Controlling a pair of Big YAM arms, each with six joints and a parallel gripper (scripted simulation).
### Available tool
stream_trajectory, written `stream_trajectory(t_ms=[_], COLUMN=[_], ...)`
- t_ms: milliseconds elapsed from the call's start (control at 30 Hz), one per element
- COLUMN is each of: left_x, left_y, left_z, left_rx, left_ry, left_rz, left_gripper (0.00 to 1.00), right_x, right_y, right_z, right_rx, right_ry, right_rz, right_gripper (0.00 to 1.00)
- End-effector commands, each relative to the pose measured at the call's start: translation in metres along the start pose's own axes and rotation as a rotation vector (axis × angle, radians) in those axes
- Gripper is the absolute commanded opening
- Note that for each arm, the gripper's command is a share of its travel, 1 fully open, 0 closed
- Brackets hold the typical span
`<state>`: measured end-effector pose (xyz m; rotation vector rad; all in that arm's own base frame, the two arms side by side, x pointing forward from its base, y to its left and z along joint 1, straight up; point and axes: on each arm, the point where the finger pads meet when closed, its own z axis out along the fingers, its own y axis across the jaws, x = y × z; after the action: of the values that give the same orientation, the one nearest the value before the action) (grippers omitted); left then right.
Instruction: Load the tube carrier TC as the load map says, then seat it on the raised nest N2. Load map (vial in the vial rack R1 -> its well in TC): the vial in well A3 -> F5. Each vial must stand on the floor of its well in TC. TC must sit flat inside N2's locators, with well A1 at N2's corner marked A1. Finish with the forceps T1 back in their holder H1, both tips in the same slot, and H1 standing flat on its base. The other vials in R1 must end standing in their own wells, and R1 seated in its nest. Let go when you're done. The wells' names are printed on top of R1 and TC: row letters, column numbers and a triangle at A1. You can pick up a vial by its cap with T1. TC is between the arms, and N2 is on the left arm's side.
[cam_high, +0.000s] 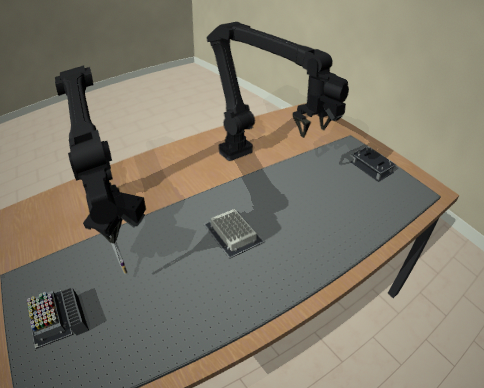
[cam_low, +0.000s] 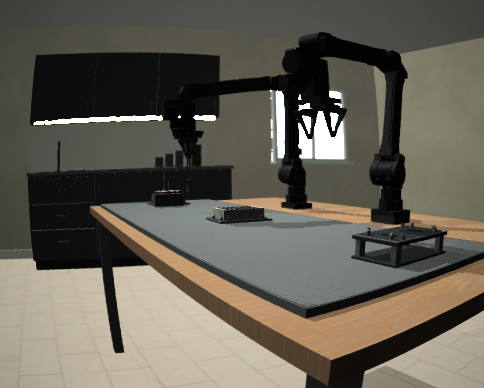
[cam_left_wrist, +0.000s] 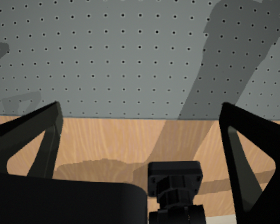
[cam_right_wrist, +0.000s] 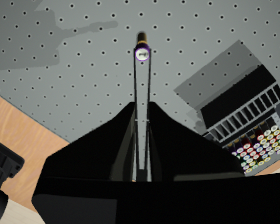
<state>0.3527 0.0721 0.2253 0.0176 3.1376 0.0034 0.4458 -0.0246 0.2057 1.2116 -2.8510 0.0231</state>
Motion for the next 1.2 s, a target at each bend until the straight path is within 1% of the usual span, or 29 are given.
stream_trajectory(t_ms=[0, 1167], left_x=[-0.008, -0.008], left_y=[0.000, 0.000], left_z=[-0.014, -0.014], left_rx=[-0.006, -0.006], left_ry=[-0.031, -0.031], left_rz=[0.015, 0.015], left_gripper=[1.00, 1.00], right_x=[-0.006, -0.035], right_y=[0.009, 0.050], right_z=[-0.009, -0.009], right_rx=[0.019, 0.000], right_ry=[-0.022, -0.006], right_rz=[0.008, 0.008], right_gripper=[0.09, 0.09])
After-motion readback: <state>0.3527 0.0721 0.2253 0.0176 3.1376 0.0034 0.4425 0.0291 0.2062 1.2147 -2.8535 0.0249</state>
